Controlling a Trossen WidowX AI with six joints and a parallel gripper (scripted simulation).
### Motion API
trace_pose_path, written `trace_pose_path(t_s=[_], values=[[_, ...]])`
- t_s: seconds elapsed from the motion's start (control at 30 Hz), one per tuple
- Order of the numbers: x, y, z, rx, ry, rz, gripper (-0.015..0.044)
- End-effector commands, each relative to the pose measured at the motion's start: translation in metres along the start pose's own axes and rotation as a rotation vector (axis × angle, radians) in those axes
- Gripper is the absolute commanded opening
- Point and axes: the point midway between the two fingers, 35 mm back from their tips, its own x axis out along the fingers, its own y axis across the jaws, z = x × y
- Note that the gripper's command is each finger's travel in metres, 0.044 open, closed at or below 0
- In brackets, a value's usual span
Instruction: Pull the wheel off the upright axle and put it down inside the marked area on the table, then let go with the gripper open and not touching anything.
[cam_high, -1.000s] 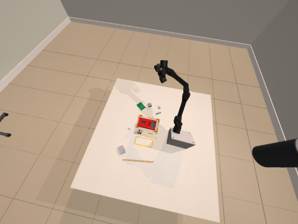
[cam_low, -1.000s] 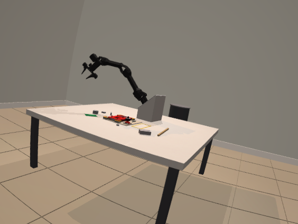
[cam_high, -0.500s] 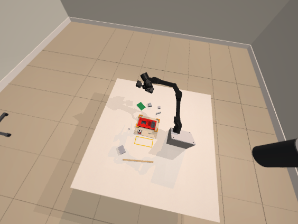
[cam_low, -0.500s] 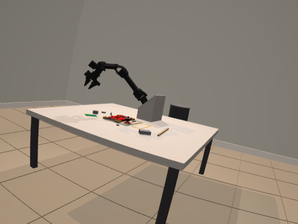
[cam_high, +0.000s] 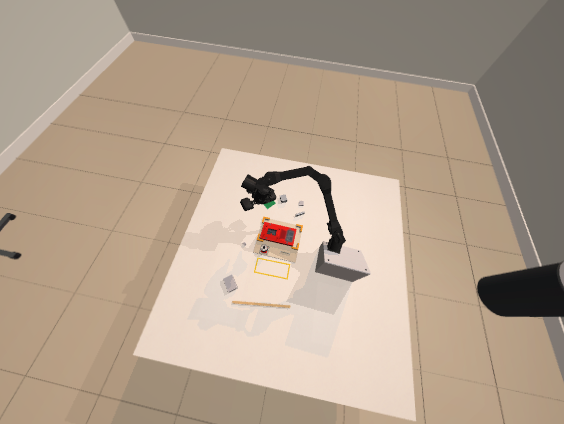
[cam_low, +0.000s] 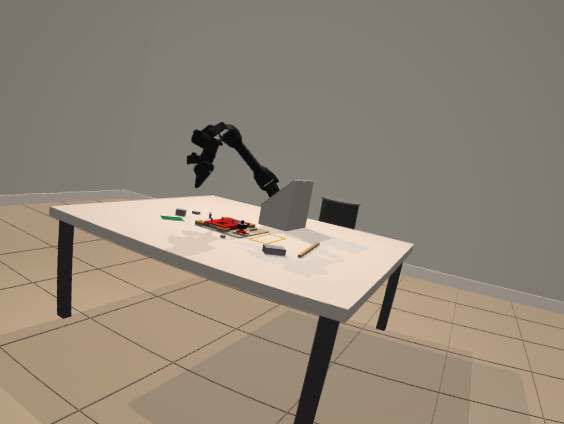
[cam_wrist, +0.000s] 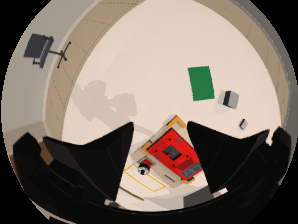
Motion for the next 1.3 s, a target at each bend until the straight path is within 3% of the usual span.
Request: trace_pose_path(t_s=[0.0,0.33,0.93,1.27], values=[[0.010,0.029,-0.066,-0.267,0.096,-0.017,0.0300],[0.018,0.051,-0.203,-0.841,0.274,-0.080,0.0300],[0.021,0.058,-0.206,-0.858,0.279,-0.082,0.0300],[0.090,0.044,-0.219,-0.858,0.278,-0.085,0.0300]])
